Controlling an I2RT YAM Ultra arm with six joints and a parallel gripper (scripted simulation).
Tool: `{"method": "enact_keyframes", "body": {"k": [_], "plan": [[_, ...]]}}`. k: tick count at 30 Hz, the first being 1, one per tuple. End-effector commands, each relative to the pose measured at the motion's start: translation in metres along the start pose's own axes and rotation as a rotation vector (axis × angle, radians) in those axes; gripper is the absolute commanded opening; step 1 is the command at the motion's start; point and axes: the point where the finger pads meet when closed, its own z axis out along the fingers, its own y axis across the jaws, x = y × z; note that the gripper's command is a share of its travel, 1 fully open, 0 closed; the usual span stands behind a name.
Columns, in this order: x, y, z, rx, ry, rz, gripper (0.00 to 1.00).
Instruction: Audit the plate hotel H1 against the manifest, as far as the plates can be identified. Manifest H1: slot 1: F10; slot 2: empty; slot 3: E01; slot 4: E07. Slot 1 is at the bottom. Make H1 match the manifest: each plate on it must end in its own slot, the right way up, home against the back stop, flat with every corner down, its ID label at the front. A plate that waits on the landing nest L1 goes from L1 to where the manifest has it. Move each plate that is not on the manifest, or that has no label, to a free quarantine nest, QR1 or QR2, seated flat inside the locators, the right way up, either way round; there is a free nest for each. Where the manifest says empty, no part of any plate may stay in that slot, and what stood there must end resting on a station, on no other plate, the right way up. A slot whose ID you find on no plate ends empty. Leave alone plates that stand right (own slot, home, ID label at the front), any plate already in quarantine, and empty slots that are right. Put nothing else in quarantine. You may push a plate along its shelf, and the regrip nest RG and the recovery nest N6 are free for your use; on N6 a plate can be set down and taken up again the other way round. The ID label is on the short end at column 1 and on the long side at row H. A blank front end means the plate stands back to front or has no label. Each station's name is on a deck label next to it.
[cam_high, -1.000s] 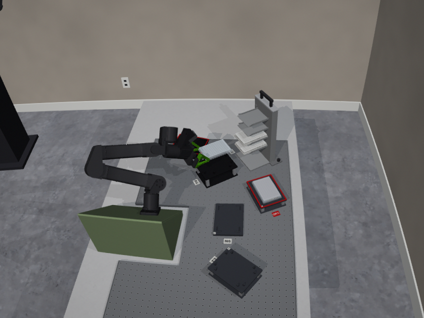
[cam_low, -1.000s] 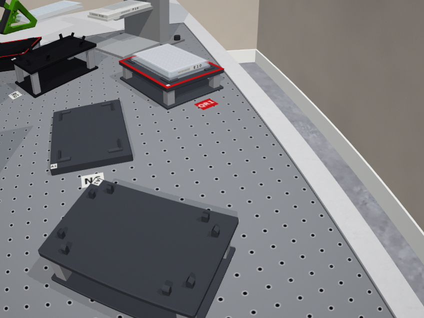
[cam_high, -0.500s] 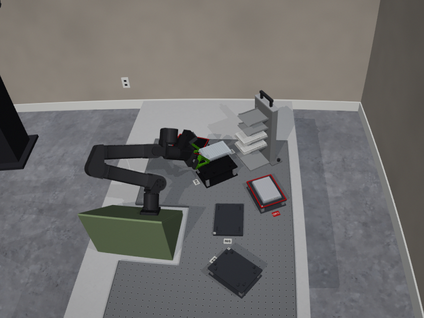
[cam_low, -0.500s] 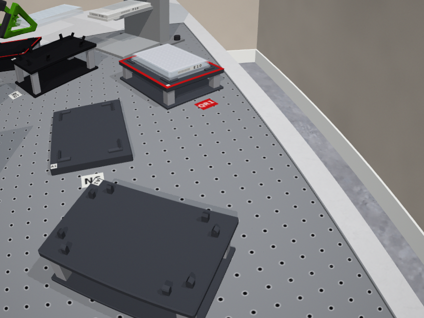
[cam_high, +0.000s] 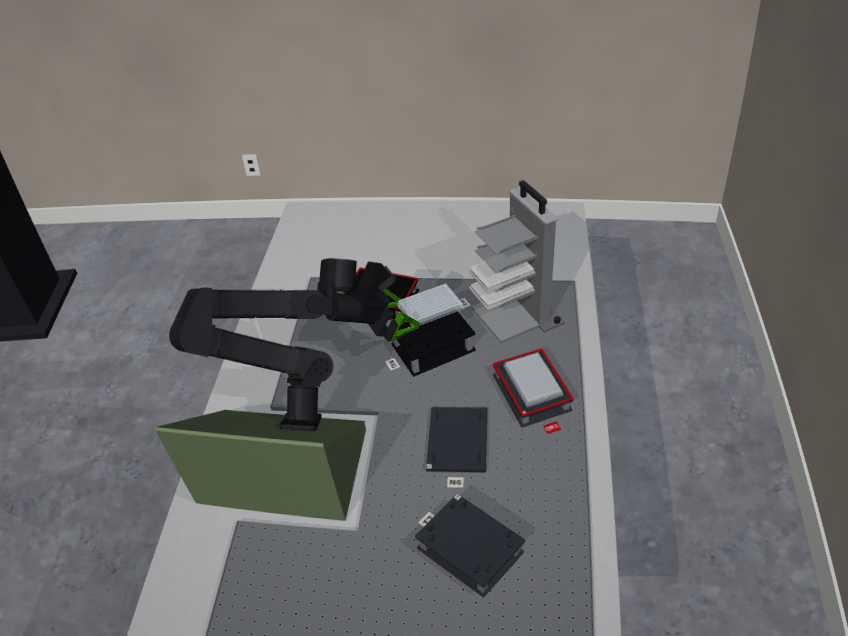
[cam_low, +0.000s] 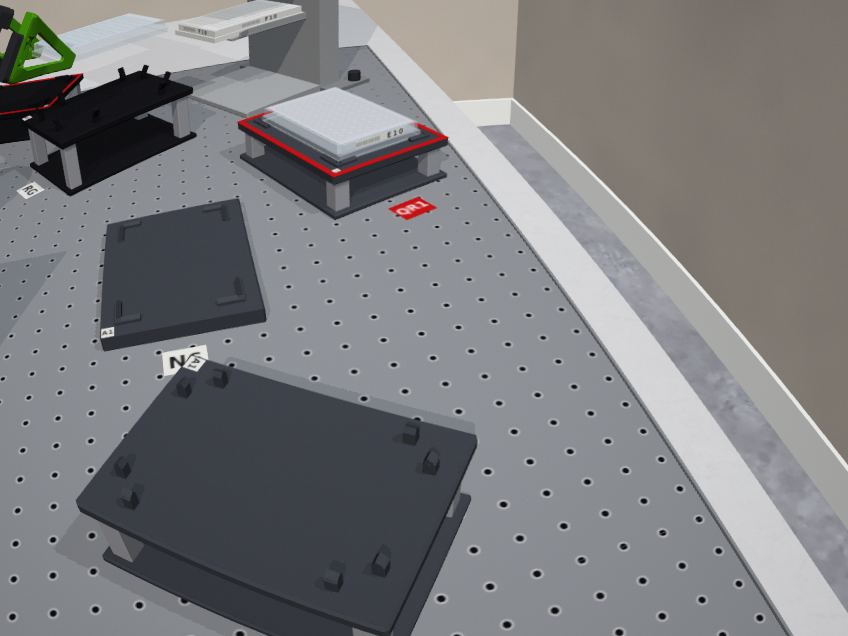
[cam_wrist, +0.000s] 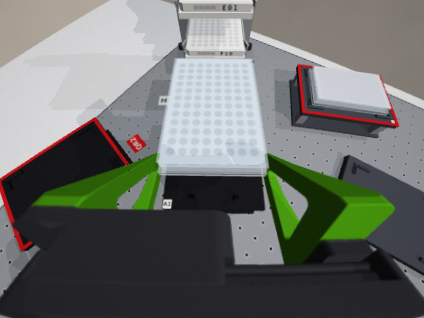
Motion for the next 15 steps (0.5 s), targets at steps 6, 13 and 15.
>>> {"method": "enact_keyframes", "body": {"k": [6, 13, 15], "plan": [[-0.0069, 0.0001, 0.0007, 0.009, -0.037, -0.001, 0.86], [-0.004, 0.0001, 0.0025, 0.009, -0.037, -0.001, 0.86], [-0.0031, 0.0001, 0.003, 0.009, -0.037, -0.001, 0.86]]}}
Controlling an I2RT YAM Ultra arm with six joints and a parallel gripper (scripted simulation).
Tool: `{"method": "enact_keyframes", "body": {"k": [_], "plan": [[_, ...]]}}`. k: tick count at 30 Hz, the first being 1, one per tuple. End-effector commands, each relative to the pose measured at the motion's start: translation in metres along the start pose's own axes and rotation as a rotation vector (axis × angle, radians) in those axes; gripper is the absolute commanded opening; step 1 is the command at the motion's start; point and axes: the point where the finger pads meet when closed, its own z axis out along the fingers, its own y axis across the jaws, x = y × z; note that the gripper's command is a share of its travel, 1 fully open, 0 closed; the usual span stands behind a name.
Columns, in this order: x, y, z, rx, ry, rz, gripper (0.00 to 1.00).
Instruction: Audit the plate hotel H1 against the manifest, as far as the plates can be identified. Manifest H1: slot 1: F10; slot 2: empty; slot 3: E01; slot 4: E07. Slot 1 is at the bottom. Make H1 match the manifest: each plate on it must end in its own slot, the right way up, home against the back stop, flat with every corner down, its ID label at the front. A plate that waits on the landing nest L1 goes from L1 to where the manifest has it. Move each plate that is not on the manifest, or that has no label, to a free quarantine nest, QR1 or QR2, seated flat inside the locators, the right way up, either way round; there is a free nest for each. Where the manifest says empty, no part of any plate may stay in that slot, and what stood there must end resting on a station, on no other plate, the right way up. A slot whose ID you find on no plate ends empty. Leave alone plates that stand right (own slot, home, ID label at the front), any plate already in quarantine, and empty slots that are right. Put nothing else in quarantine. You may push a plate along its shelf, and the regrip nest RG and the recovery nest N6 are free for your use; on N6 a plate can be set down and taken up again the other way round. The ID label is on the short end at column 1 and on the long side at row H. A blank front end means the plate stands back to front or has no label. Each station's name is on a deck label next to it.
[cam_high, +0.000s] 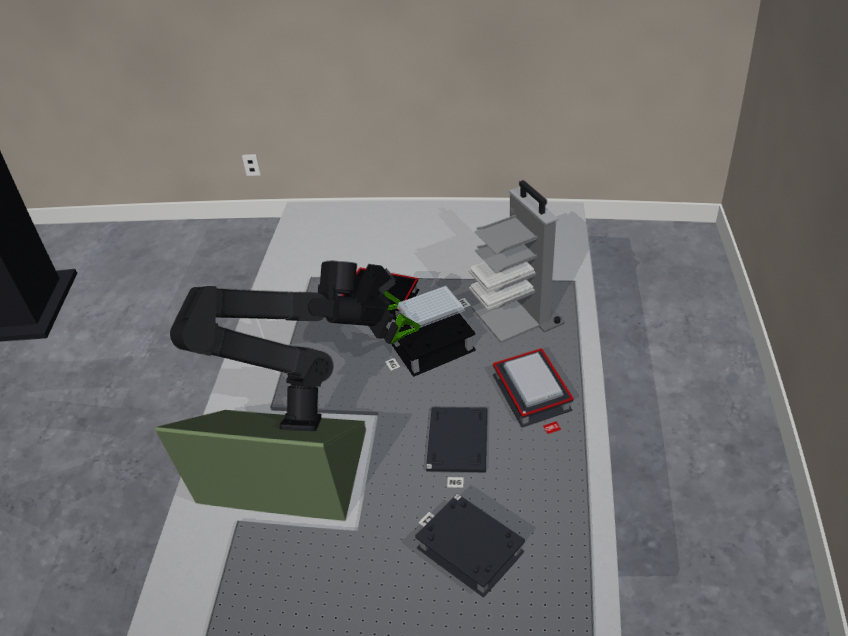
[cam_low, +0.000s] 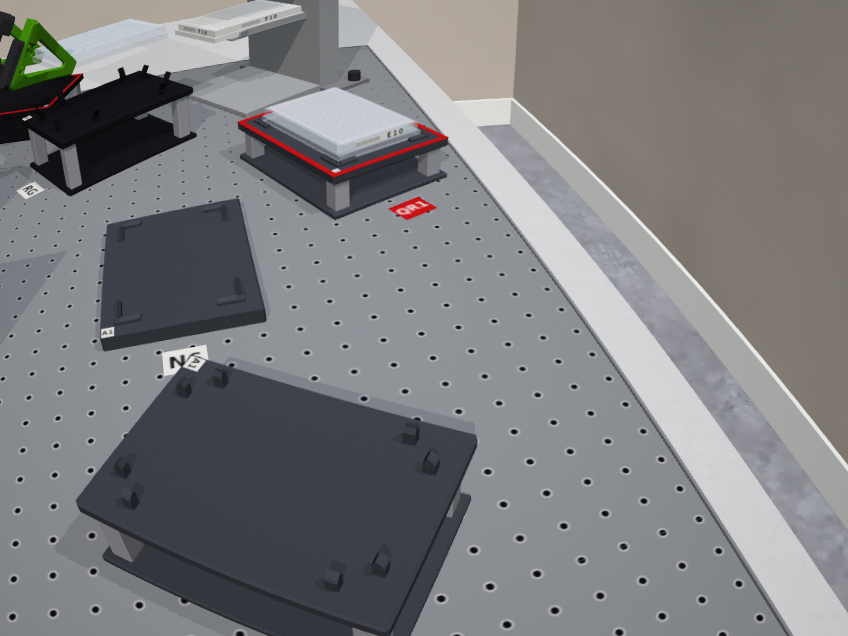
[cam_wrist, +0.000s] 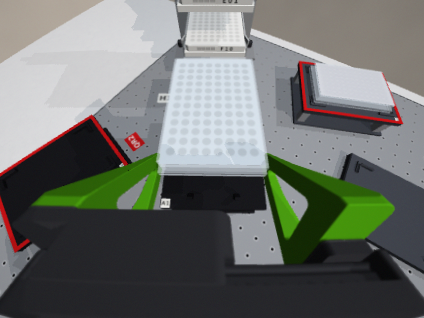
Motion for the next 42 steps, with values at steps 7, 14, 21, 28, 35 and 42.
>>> {"method": "enact_keyframes", "body": {"k": [7, 14, 21, 28, 35, 42], "plan": [[-0.007, 0.0, 0.001, 0.008, -0.038, 0.0, 0.86], [-0.004, 0.0, 0.003, 0.008, -0.038, 0.0, 0.86], [-0.001, 0.0, 0.004, 0.008, -0.038, 0.001, 0.86], [0.001, 0.0, 0.006, 0.008, -0.038, 0.001, 0.86], [0.004, 0.0, 0.008, 0.008, -0.038, 0.001, 0.86], [0.007, 0.0, 0.009, 0.008, -0.038, 0.001, 0.86]]}}
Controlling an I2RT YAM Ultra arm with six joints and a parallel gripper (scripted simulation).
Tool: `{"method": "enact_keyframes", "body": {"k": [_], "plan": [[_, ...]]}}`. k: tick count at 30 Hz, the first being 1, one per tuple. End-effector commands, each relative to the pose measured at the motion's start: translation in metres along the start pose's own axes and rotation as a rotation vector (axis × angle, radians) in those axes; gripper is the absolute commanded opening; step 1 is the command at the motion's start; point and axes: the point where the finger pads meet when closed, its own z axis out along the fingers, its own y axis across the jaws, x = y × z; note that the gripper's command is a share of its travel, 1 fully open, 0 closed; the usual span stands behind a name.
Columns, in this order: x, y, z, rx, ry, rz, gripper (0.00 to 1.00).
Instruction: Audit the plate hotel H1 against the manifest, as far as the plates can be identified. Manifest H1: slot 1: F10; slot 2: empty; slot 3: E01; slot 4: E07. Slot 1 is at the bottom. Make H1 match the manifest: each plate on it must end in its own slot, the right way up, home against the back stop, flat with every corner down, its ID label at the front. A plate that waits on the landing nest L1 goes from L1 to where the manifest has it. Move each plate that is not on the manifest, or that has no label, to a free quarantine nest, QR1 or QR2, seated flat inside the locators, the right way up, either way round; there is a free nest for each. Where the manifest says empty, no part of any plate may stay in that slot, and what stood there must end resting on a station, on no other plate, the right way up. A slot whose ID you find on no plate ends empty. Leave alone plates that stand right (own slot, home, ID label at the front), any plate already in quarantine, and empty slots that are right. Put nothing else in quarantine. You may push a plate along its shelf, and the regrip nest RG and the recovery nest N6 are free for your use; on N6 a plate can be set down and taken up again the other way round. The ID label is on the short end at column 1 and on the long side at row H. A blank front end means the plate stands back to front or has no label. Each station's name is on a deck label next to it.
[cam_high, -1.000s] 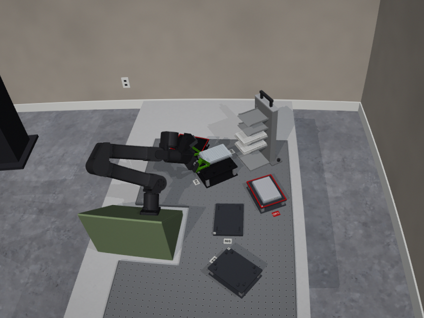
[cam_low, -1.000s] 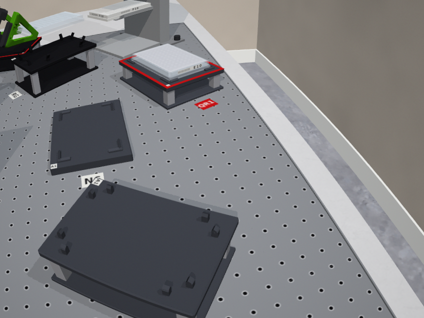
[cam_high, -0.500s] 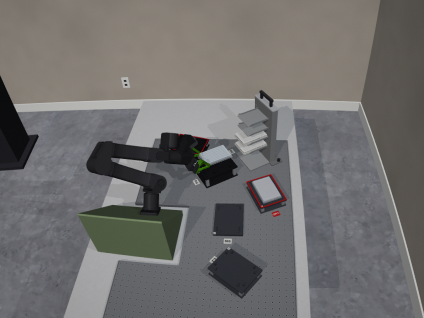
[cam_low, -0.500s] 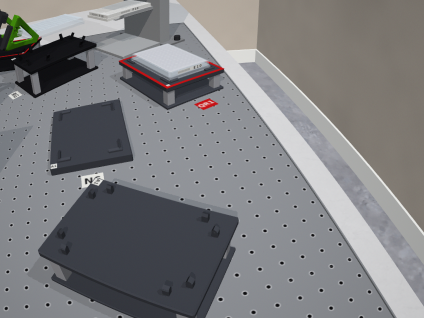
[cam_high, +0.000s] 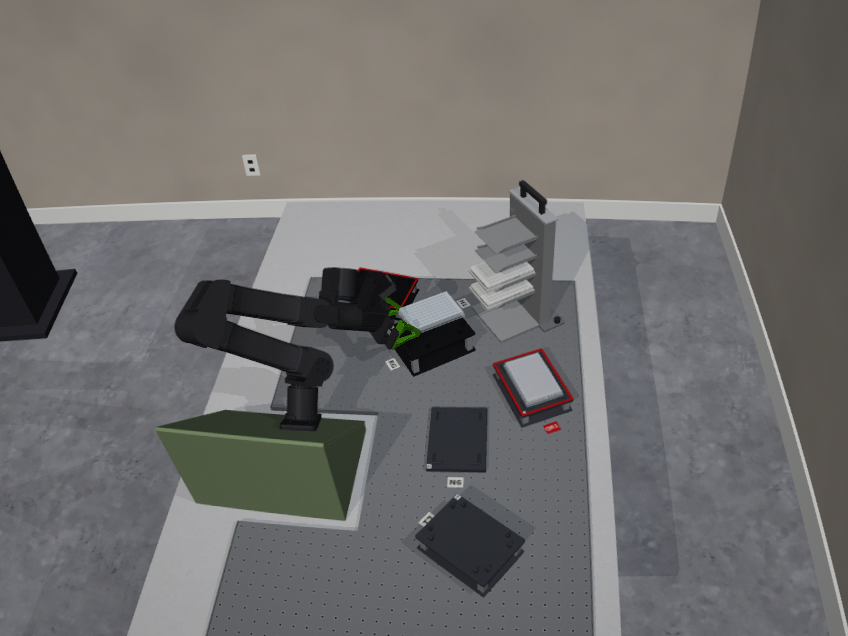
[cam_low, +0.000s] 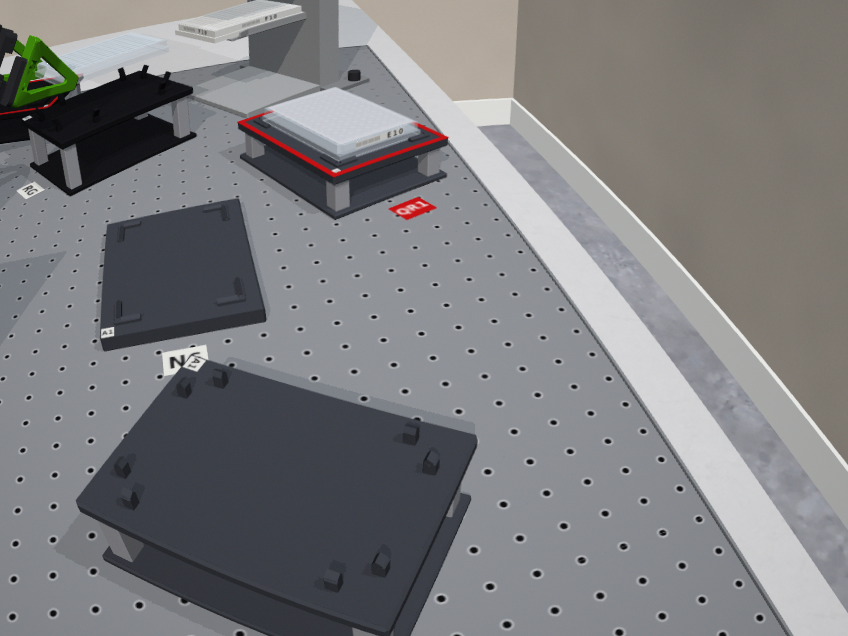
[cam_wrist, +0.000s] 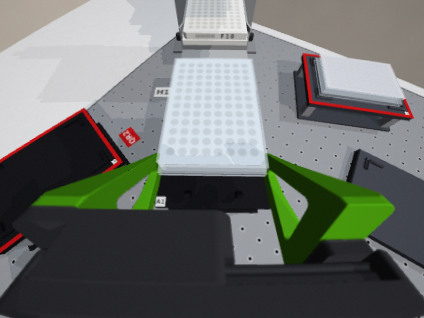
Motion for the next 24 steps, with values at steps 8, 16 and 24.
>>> {"method": "enact_keyframes", "body": {"k": [8, 16, 24], "plan": [[-0.0045, 0.0003, 0.0019, 0.006, -0.034, 0.003, 0.86], [-0.0019, 0.0003, 0.0035, 0.006, -0.034, 0.003, 0.86], [0.0015, 0.0003, 0.0055, 0.006, -0.034, 0.003, 0.86]]}}
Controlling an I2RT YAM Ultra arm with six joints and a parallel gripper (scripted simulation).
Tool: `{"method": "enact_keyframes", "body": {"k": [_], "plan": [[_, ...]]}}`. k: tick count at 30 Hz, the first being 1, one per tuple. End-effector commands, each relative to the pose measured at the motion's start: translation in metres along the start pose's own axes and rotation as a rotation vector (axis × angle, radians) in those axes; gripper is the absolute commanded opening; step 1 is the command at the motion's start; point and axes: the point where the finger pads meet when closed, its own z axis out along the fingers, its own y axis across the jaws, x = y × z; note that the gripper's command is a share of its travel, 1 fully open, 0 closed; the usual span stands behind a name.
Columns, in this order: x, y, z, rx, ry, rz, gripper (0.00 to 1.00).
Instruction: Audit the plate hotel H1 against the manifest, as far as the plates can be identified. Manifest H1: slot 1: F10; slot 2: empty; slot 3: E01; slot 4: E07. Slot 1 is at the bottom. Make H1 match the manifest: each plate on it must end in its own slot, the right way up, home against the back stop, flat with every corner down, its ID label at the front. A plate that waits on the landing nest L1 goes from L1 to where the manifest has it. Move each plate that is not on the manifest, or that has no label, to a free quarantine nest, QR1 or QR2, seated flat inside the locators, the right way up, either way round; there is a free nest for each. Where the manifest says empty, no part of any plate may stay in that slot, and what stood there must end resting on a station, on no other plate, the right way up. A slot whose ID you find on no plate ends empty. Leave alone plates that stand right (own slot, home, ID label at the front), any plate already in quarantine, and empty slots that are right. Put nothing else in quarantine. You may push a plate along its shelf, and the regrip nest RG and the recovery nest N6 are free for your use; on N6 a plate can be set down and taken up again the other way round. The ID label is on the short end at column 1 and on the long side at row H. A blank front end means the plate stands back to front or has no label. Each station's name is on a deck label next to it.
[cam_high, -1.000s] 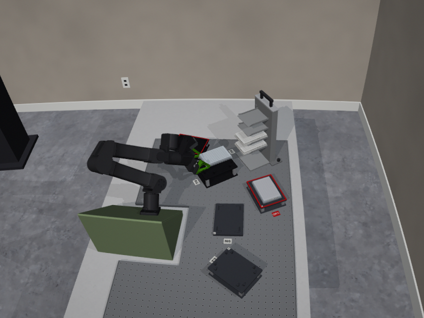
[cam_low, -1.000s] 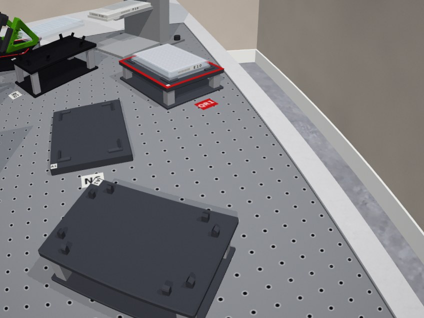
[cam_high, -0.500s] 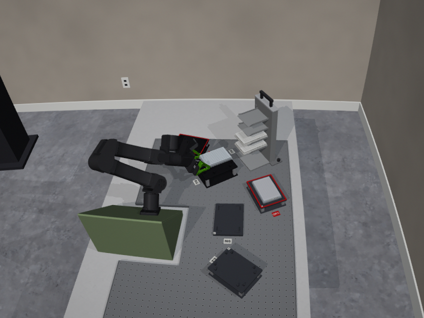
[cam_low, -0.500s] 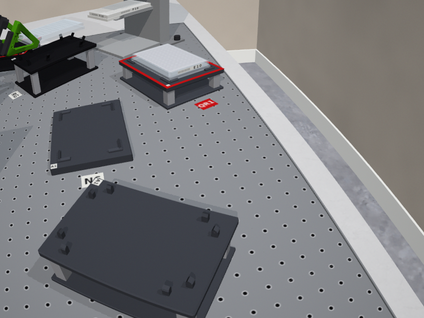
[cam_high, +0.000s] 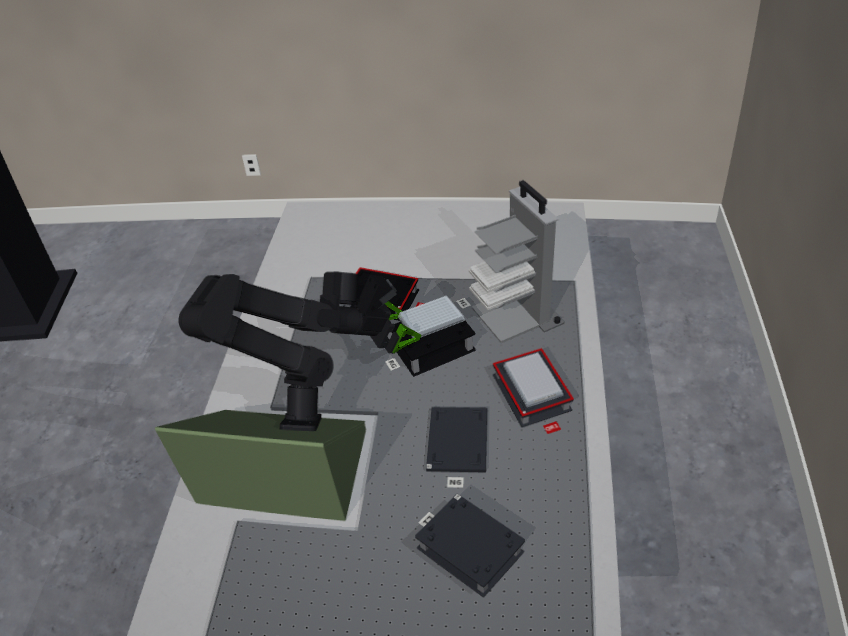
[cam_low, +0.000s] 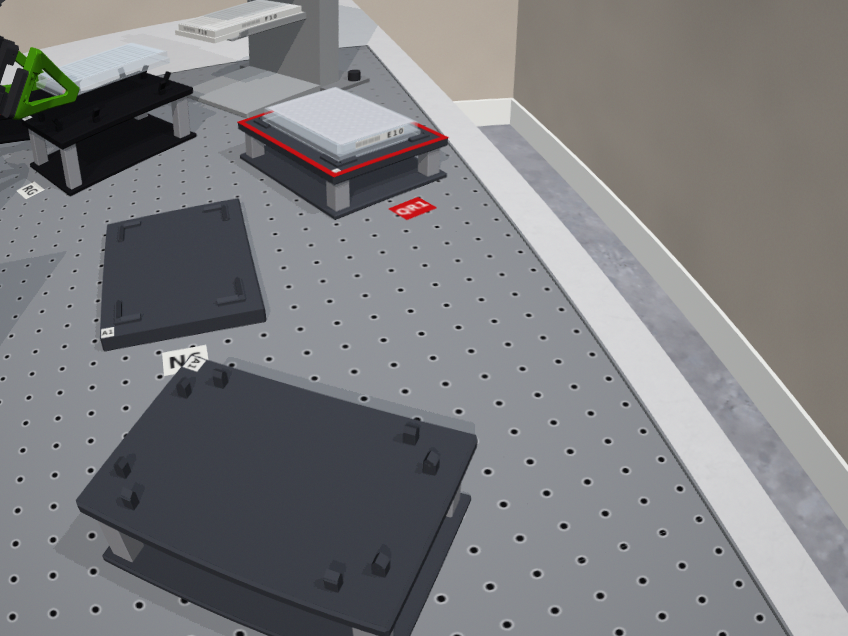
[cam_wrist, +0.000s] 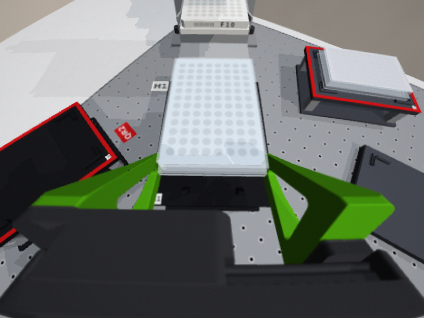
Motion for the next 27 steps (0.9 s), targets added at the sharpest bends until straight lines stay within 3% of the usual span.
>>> {"method": "enact_keyframes", "body": {"k": [1, 27], "plan": [[-0.0087, 0.001, 0.0001, 0.004, -0.038, 0.005, 0.86], [0.0008, 0.0009, 0.0059, 0.004, -0.038, 0.005, 0.86]]}}
